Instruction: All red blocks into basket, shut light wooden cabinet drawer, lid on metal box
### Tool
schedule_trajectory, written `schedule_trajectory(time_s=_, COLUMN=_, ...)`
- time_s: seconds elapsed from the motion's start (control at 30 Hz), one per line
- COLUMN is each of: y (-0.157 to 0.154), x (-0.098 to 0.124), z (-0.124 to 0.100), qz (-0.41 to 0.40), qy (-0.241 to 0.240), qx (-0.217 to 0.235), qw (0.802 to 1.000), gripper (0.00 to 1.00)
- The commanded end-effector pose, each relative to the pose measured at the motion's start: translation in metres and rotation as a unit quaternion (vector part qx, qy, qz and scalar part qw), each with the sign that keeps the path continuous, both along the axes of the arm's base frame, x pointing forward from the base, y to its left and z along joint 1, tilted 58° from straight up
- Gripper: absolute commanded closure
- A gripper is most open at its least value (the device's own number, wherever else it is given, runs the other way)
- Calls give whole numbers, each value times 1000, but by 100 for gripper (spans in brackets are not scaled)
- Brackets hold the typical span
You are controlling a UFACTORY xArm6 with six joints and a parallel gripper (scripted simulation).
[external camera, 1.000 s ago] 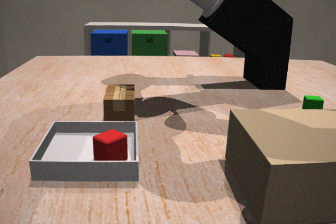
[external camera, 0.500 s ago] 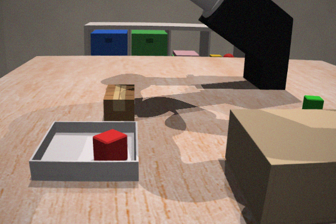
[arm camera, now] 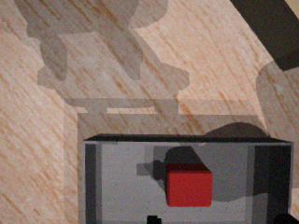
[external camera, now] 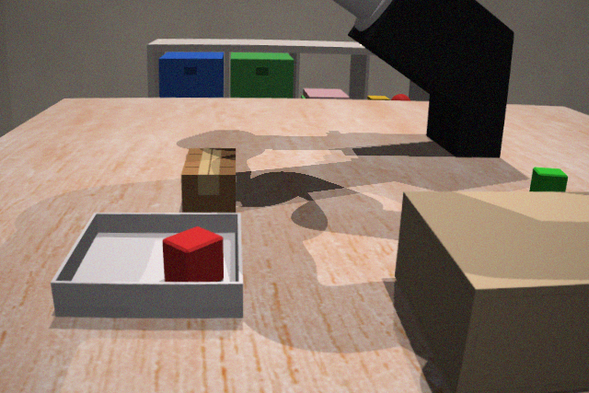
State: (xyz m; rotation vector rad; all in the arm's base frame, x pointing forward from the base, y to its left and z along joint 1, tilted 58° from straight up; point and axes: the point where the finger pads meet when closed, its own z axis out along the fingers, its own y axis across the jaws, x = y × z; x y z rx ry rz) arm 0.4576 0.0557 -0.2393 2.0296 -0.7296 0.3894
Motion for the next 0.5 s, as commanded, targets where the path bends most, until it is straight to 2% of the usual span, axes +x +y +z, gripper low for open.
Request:
schedule_trajectory(time_s=0.0, y=-8, x=2, z=-6, qz=1, qy=-2, qx=1, qw=1000, gripper=32)
schedule_trajectory(time_s=0.47, y=-49, x=1, z=-32, qz=1, qy=-2, qx=1, qw=1000, gripper=32)
